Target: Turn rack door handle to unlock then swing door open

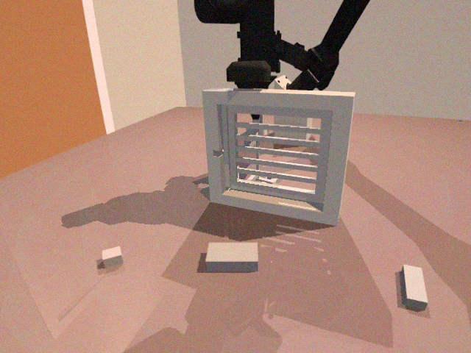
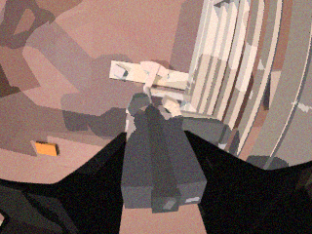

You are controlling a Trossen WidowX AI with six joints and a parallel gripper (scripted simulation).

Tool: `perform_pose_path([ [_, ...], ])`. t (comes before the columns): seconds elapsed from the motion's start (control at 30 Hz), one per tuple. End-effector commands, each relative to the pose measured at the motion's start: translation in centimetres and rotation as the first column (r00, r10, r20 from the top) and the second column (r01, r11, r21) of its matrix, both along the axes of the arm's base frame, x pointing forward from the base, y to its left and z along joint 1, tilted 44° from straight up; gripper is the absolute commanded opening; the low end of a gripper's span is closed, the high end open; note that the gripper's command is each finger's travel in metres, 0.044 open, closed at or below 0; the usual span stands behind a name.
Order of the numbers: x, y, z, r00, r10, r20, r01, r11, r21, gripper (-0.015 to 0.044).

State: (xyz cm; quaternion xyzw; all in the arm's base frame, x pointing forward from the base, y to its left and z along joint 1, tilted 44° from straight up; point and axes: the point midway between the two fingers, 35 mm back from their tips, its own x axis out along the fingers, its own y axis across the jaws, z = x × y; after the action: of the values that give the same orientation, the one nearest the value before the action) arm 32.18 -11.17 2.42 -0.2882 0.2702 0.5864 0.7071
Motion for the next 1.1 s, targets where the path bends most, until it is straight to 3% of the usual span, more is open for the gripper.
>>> perform_pose_path([
  [0.0, 0.0, 0.0, 0.0, 1.000, 0.003, 0.005, -0.003, 1.000, 0.000, 0.0092],
  [0.4, 0.0, 0.0, 0.0, 1.000, 0.003, 0.005, -0.003, 1.000, 0.000, 0.0012],
  [0.57, 0.0, 0.0, 0.0, 1.000, -0.007, -0.005, 0.007, 1.000, 0.003, 0.0010],
  [1.07, -1.2, 0.8, 0.5, 0.949, -0.224, -0.221, 0.236, 0.971, 0.029, 0.0010],
])
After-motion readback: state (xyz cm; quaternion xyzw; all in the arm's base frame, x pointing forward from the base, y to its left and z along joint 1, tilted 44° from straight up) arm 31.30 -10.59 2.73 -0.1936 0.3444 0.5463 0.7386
